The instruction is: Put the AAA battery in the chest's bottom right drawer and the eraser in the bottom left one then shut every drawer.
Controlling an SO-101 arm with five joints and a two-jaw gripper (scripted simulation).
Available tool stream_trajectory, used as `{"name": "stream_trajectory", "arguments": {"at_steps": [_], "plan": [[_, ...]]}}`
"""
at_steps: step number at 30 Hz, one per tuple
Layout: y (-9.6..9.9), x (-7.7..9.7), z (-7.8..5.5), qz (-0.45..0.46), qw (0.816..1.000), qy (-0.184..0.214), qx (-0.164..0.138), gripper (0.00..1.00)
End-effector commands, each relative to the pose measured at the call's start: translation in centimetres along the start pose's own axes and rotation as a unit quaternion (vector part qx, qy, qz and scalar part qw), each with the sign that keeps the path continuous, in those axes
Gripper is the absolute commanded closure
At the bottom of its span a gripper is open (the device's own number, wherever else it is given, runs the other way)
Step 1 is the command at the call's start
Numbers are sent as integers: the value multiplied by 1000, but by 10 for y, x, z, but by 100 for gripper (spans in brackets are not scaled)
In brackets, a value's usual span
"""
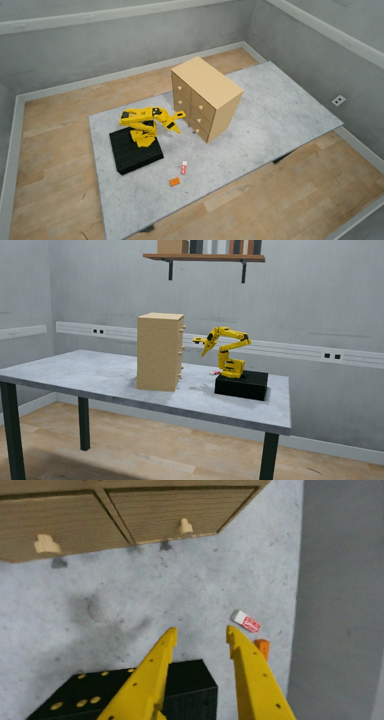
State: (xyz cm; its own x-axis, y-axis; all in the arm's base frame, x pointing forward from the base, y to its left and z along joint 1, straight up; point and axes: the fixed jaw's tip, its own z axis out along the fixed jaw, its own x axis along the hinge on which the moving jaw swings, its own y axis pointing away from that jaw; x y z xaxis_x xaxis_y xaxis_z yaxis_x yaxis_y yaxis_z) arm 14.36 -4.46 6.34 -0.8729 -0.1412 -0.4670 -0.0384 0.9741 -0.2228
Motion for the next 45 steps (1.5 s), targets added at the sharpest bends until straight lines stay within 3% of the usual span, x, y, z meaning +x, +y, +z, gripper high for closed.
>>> {"name": "stream_trajectory", "arguments": {"at_steps": [1,13,28,30,45], "plan": [[3,4,2,-49,999,8,-7,79],[4,6,2,-173,985,5,-10,79],[4,8,2,-355,935,1,-13,79],[4,8,2,-355,935,1,-13,79],[4,9,2,-524,852,-4,-15,79]]}}
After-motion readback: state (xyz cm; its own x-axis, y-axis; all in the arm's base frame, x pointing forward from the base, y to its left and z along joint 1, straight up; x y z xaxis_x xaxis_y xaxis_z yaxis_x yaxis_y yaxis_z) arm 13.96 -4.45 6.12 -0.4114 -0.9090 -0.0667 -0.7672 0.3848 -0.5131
